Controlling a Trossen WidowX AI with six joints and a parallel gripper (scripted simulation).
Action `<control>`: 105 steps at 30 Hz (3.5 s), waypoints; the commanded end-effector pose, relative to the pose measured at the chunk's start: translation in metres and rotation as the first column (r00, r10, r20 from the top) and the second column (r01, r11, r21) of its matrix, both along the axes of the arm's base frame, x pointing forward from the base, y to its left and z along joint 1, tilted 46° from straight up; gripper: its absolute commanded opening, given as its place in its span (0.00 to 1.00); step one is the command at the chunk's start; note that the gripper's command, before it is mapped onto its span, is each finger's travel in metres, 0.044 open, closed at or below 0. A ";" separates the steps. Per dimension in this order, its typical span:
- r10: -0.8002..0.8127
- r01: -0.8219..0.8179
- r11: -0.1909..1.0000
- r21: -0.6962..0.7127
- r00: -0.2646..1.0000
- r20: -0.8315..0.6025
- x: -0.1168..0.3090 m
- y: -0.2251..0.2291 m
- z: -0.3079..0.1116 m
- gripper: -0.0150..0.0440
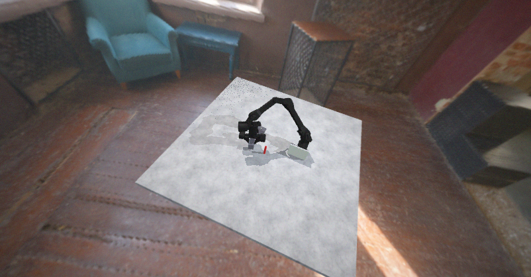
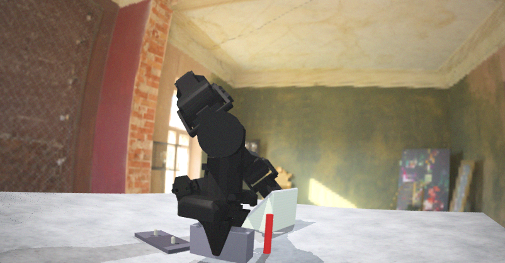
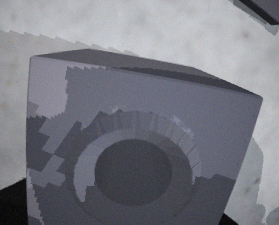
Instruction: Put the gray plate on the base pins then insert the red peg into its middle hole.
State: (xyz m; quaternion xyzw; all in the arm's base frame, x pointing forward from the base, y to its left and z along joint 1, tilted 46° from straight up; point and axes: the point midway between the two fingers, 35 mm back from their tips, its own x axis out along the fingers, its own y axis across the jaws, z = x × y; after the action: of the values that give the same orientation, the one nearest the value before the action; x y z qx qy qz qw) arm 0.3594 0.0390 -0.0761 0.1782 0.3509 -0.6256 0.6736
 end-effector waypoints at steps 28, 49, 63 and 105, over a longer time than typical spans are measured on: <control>-0.001 0.001 1.000 0.010 1.000 0.010 -0.003 0.075 0.069 0.25; -0.057 0.056 0.998 0.014 0.997 0.061 0.001 0.051 0.092 0.25; -0.118 0.116 0.993 0.020 0.985 0.123 0.004 0.008 0.106 0.25; -0.230 0.233 0.972 0.018 0.941 0.247 -0.008 -0.080 0.132 0.25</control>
State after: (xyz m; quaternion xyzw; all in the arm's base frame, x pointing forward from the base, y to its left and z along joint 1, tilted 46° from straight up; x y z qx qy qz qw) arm 0.3527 -0.0399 0.0562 0.2943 0.2365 -0.6748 0.6341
